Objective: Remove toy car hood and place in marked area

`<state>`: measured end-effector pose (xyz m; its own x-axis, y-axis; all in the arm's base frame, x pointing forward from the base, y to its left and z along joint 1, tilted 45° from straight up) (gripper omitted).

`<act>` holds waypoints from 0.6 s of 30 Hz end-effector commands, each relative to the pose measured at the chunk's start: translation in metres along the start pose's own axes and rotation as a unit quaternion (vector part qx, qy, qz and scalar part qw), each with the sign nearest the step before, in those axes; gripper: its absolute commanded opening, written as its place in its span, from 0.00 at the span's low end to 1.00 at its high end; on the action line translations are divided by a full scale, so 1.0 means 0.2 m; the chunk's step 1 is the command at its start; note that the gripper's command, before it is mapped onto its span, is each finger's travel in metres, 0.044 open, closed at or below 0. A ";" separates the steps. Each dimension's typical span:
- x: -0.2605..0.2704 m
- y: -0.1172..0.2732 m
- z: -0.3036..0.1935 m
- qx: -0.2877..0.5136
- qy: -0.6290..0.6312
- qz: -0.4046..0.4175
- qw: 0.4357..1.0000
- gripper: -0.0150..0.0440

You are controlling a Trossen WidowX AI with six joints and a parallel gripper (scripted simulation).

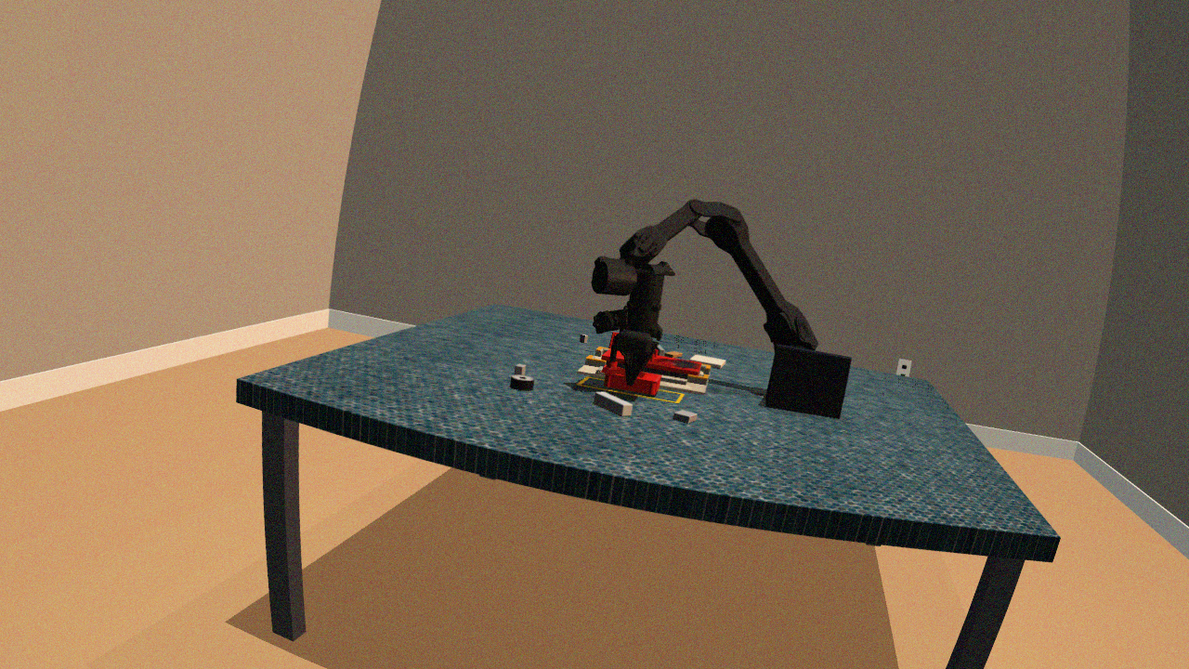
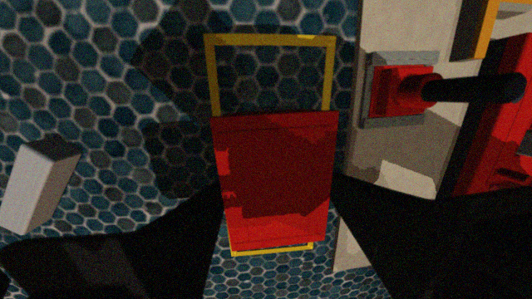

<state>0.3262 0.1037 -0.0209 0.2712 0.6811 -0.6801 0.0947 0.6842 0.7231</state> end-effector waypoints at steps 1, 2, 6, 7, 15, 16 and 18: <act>0.00 -0.01 0.00 -0.001 0.003 -0.002 1.000 0.25; 0.00 -0.02 0.00 -0.001 0.003 -0.002 1.000 0.25; 0.00 -0.02 0.00 -0.001 0.003 -0.002 1.000 0.25; 0.00 -0.03 0.00 -0.001 0.003 -0.002 1.000 0.25; 0.00 -0.02 0.00 0.000 0.000 0.000 1.000 0.61; 0.00 -0.02 0.00 0.000 0.000 0.000 1.000 0.65; 0.00 -0.02 0.00 0.000 0.000 0.000 1.000 0.74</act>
<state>0.3256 0.1012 -0.0235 0.2705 0.6808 -0.6807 0.0953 0.6847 0.7226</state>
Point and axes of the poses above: the point midway between the two fingers, 35 mm back from their tips, its own y axis back along the fingers, its own x axis across the jaws, z = x × y, the point moved 9 cm from there along y, back along the fingers, and after that the axes turned 9 degrees about -y, right-handed, at the moved point
